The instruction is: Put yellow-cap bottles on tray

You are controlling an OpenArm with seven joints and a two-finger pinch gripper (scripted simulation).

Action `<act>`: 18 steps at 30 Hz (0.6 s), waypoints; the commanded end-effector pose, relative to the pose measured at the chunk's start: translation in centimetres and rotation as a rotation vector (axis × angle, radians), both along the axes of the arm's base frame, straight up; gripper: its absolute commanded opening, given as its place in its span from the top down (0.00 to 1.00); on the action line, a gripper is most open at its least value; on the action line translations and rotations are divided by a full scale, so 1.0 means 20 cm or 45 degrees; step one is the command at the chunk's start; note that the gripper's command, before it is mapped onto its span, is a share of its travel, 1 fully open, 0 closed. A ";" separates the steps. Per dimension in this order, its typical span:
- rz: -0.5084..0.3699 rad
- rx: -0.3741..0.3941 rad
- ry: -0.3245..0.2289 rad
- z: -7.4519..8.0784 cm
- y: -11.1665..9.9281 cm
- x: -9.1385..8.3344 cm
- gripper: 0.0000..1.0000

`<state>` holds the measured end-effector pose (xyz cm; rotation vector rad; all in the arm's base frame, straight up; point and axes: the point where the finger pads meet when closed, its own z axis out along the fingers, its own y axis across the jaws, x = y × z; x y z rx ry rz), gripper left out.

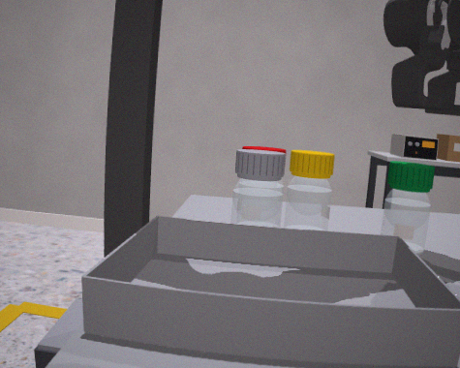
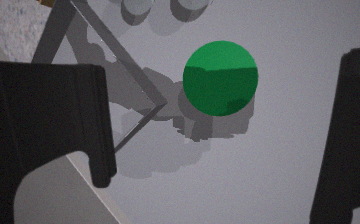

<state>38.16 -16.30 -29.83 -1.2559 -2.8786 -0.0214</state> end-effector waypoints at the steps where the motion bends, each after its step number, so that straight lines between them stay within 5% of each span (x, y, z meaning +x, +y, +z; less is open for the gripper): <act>1: -0.020 -0.006 0.009 0.02 0.00 0.00 0.48; 18: -0.021 -0.007 0.013 0.09 -0.01 0.00 0.48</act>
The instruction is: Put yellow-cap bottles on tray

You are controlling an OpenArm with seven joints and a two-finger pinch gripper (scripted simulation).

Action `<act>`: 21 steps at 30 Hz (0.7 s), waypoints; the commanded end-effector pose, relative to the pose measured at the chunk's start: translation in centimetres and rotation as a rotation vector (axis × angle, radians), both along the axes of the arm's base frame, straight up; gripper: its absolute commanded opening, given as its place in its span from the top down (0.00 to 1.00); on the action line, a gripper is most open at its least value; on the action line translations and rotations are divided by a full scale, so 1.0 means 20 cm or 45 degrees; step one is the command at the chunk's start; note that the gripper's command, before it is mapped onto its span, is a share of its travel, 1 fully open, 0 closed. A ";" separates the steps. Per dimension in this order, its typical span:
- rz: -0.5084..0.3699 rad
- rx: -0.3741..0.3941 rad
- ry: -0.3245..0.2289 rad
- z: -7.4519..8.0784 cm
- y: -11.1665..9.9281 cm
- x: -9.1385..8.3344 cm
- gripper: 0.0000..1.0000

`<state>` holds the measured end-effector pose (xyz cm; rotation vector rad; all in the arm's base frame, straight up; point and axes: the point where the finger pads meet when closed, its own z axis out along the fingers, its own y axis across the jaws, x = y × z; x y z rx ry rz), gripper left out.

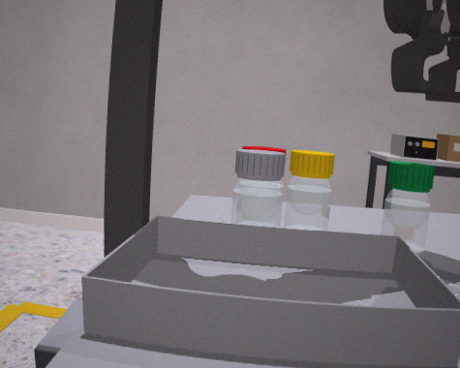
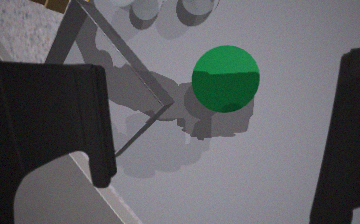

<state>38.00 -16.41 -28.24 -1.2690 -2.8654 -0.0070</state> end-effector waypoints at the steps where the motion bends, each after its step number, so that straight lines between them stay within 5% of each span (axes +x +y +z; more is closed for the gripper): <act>1: -0.007 0.000 0.000 0.01 0.00 0.00 0.48; 6: -0.007 0.000 0.000 0.01 0.00 0.00 0.48; 7: -0.003 0.002 -0.002 0.01 0.00 0.00 0.58; 21: -0.003 0.002 -0.002 0.01 0.00 0.00 0.58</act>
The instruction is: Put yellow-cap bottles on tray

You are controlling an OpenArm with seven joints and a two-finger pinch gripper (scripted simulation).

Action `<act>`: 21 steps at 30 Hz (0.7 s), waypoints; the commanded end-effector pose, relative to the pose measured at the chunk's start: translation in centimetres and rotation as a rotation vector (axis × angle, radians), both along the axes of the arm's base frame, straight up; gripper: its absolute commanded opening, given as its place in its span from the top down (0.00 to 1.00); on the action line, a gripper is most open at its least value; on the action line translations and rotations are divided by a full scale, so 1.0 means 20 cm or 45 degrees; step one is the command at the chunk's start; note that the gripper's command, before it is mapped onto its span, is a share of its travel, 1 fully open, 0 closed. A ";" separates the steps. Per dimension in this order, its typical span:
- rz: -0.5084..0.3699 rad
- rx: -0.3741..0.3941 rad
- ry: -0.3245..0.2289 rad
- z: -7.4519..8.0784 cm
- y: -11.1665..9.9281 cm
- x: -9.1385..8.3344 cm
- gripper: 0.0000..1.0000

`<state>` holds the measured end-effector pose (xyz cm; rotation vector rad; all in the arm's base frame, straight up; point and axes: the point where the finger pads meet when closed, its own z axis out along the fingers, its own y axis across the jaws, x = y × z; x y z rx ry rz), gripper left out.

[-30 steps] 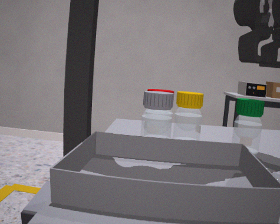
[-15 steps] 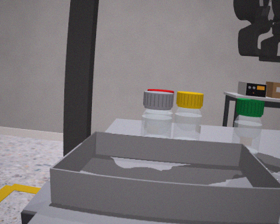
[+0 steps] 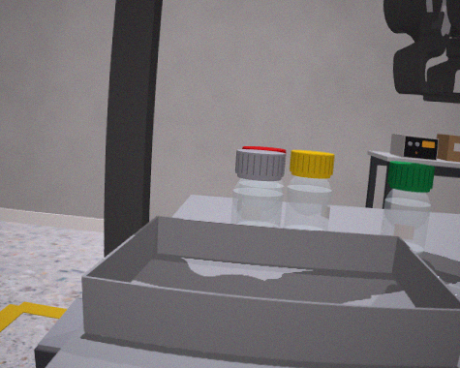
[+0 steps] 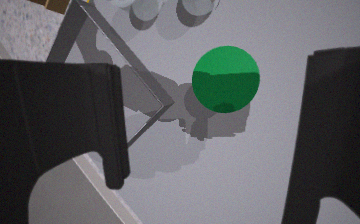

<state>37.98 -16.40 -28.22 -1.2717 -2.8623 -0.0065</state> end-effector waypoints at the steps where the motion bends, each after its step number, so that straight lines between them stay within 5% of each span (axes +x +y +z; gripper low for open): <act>1: 0.000 0.002 -0.005 0.01 0.00 0.00 0.58; 21: 0.007 0.002 -0.005 0.01 0.00 0.00 0.58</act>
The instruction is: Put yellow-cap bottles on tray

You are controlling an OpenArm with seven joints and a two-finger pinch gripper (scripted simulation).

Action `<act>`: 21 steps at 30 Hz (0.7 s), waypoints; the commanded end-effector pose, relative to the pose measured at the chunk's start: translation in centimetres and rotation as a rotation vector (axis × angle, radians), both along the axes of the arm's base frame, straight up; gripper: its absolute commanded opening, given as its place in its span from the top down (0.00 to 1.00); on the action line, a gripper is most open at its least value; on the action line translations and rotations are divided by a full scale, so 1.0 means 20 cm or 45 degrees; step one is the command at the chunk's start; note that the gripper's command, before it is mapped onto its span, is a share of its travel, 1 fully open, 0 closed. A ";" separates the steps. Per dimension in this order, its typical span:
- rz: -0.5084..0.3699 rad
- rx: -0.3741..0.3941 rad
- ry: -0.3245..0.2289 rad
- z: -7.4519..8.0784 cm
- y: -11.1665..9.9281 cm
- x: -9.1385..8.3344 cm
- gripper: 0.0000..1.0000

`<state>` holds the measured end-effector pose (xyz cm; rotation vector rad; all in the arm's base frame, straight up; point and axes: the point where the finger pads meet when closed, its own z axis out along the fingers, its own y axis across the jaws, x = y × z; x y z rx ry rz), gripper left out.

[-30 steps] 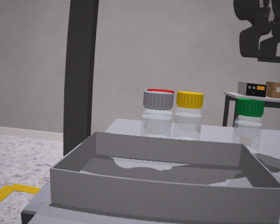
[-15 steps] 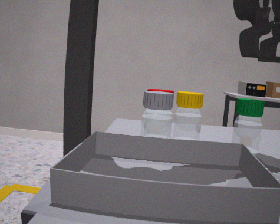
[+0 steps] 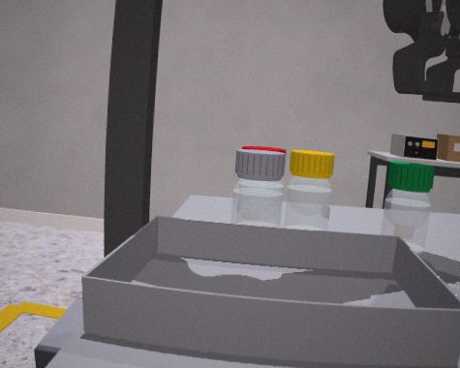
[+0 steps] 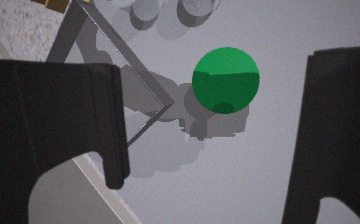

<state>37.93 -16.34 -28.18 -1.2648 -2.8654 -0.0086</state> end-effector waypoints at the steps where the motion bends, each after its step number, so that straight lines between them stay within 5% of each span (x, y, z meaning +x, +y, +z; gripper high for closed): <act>1: 0.007 0.000 -0.004 0.01 0.00 0.00 0.58; 15: 0.244 -0.001 -0.009 0.02 0.09 -0.15 0.58; 21: 0.450 -0.002 -0.014 0.04 0.16 -0.27 0.58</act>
